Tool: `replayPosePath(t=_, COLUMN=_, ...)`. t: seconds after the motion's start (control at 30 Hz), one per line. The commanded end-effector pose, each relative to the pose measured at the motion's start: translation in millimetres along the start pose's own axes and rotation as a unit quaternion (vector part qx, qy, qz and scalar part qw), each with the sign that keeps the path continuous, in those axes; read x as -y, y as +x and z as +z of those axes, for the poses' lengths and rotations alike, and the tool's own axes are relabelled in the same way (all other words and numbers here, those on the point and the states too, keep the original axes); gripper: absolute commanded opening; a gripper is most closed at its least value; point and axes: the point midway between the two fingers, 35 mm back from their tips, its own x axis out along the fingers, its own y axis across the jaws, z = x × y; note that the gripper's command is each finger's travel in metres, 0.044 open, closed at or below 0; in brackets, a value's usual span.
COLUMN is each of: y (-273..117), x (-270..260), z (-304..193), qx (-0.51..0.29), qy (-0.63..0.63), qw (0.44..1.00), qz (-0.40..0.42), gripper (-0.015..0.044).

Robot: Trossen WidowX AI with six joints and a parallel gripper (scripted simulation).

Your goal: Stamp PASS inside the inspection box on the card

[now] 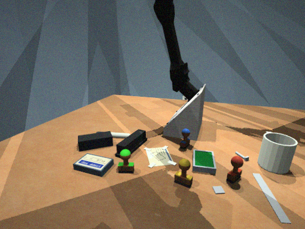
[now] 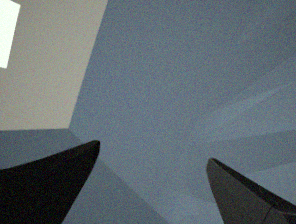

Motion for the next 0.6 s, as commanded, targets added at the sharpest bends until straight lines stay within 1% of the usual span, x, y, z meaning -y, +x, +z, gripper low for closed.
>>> replayPosePath(t=0.0, y=-1.7, x=-1.2, z=1.0, qx=0.002, qy=-0.001, qw=1.0, qz=0.002, gripper=0.0374)
replayPosePath(t=0.2, y=-52.8, x=-36.3, z=30.2, qx=0.08, qy=-0.028, qw=0.994, qz=0.069, gripper=0.0222)
replayPosePath(t=0.33, y=-86.8, x=-60.1, z=52.6, qx=0.141, qy=-0.06, qw=0.981, qz=0.121, gripper=0.0222)
replayPosePath(t=0.57, y=-181.8, x=-100.3, z=98.6, qx=0.304, qy=-0.13, qw=0.92, qz=0.208, gripper=0.0222)
